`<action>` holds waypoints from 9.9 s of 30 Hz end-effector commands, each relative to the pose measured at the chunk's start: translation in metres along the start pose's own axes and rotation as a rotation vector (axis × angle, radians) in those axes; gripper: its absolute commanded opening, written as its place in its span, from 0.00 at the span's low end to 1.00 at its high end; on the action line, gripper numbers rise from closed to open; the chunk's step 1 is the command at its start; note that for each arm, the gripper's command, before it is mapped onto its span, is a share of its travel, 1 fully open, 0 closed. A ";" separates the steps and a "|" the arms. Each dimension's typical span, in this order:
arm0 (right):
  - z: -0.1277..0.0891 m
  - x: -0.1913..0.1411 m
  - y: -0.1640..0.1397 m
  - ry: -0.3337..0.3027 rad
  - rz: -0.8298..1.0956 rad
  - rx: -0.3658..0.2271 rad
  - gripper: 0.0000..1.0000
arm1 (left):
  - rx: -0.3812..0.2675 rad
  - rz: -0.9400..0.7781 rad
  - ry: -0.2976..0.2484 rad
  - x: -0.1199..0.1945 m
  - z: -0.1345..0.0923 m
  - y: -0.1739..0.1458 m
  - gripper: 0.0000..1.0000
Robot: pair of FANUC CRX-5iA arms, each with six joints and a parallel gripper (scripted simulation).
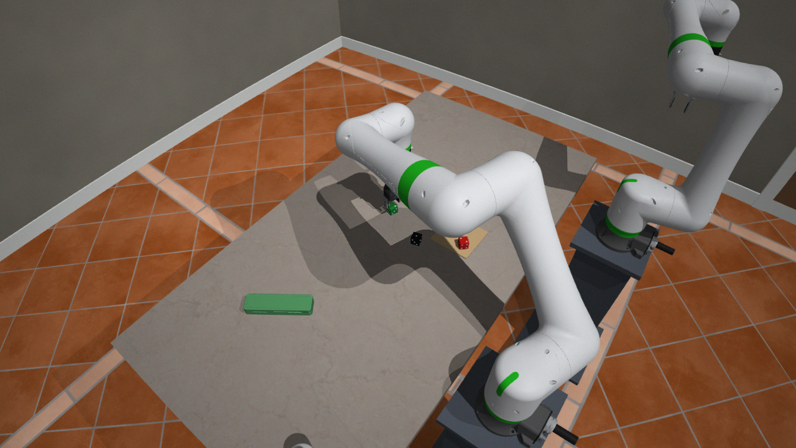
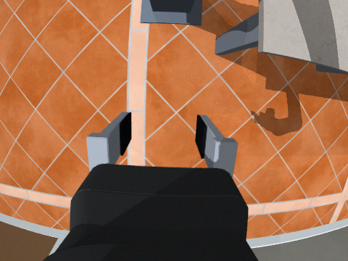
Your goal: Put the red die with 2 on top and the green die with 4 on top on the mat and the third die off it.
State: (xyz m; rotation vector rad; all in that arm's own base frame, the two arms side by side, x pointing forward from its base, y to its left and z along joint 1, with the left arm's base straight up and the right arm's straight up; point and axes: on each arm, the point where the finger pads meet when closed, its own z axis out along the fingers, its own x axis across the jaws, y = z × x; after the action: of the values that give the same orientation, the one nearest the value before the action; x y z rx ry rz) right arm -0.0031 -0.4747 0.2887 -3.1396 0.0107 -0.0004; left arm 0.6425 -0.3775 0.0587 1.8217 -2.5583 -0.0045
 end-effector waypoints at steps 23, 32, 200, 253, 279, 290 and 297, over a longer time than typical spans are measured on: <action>-0.001 0.000 0.000 0.000 0.000 -0.002 1.00 | 0.003 0.000 0.001 0.000 0.003 -0.001 0.87; -0.001 0.000 0.000 0.000 0.000 -0.002 1.00 | 0.003 0.000 0.001 0.001 0.003 -0.001 0.87; -0.001 0.000 0.000 0.000 0.000 -0.002 1.00 | 0.002 -0.984 0.003 0.132 -0.066 0.158 0.57; -0.001 0.000 0.000 0.000 0.000 -0.002 1.00 | 0.002 -1.086 0.002 0.144 0.028 0.179 0.57; -0.001 0.000 0.000 0.000 0.000 -0.002 1.00 | 0.002 -1.086 0.002 0.144 0.031 0.179 0.57; -0.001 0.000 0.000 0.000 0.000 -0.002 1.00 | 0.002 -1.086 0.002 0.144 0.033 0.179 0.57; -0.001 0.000 0.000 0.000 0.000 -0.002 1.00 | 0.002 -1.086 0.002 0.144 0.035 0.179 0.57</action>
State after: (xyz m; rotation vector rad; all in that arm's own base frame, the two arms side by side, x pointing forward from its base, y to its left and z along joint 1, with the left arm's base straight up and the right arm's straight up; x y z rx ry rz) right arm -0.0031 -0.4747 0.2887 -3.1396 0.0107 -0.0004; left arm 0.4262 -0.4541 0.0233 2.8832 -1.2507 -0.0034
